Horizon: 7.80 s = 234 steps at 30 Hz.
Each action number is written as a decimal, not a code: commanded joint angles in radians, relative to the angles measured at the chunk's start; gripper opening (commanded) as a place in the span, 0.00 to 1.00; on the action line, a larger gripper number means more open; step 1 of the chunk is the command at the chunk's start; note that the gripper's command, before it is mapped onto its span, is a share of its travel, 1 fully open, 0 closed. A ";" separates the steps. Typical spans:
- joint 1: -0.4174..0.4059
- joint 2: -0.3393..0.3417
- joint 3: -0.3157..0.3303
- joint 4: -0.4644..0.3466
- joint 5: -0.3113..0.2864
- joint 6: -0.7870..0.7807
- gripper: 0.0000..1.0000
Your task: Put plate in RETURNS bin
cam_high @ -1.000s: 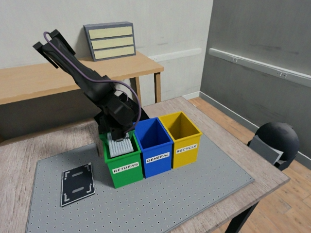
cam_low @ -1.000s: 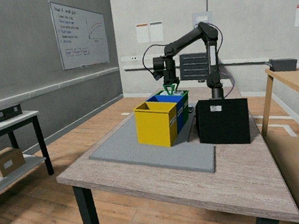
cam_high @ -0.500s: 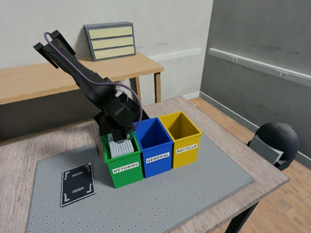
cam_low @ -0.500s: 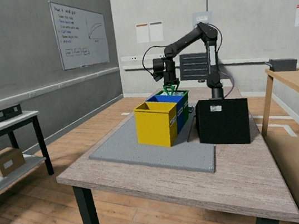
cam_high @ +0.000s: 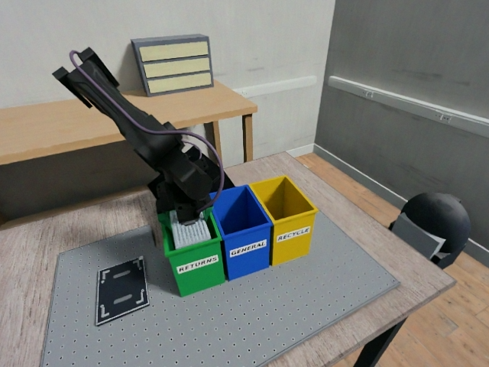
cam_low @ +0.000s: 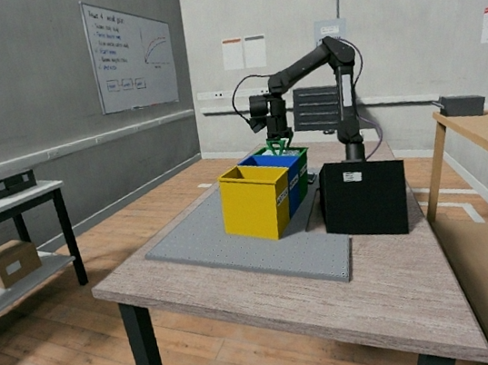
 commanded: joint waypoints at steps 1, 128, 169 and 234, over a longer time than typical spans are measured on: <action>0.008 -0.033 0.017 0.020 0.007 -0.010 0.00; 0.004 -0.019 0.004 0.008 0.003 -0.007 0.82; 0.094 -0.059 0.178 -0.216 -0.005 0.088 0.82; -0.254 -0.195 0.253 -0.271 -0.010 -0.286 0.82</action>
